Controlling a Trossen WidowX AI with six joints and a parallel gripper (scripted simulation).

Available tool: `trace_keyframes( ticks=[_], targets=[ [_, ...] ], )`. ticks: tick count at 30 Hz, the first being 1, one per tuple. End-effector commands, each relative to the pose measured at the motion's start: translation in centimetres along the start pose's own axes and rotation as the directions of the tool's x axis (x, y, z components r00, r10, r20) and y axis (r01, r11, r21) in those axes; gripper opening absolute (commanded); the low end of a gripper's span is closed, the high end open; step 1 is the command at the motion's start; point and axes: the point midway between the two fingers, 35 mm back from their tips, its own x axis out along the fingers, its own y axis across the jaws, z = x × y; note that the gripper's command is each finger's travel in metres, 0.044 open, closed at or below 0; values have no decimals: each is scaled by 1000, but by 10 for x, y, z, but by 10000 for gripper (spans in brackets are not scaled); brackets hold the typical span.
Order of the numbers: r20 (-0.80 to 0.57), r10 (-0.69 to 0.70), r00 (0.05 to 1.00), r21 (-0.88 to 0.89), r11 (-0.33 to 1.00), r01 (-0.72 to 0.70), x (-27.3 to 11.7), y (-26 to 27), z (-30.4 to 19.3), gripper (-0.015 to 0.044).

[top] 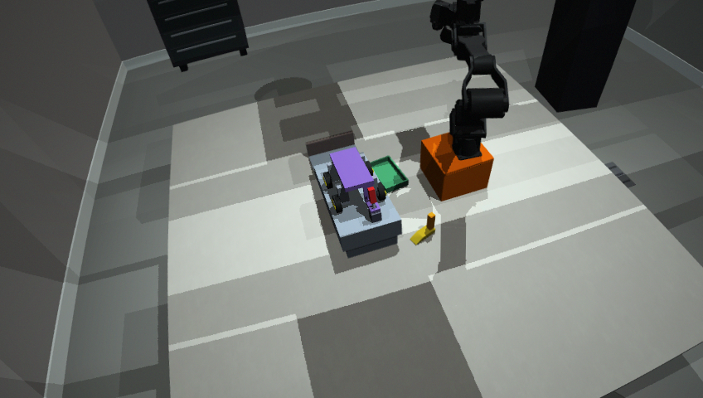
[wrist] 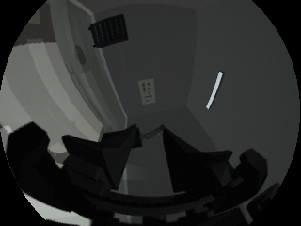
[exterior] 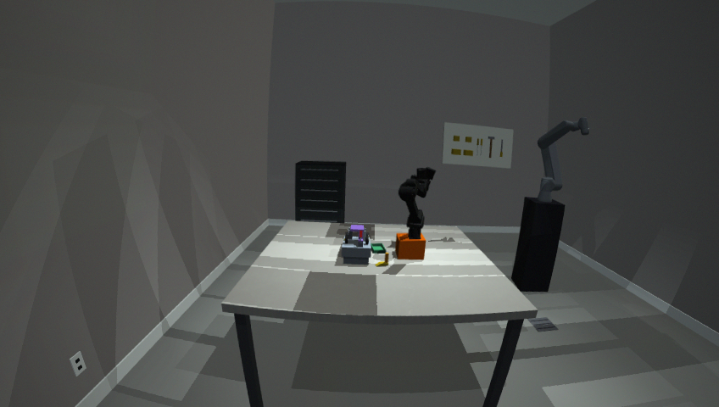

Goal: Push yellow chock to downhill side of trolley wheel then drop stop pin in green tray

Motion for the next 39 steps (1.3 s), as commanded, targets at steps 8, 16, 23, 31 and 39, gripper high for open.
trace_keyframes(
  ticks=[8,16,23,31,39],
  targets=[
    [172,195,966,240,942,-233,1,43,59,190],
    [297,341,892,362,824,-436,-13,78,103,190],
    [392,459,798,425,679,-599,-35,106,140,190],
    [474,574,668,453,491,-744,-68,134,176,190],
    [535,674,509,450,282,-847,-112,158,209,190]
  ],
)
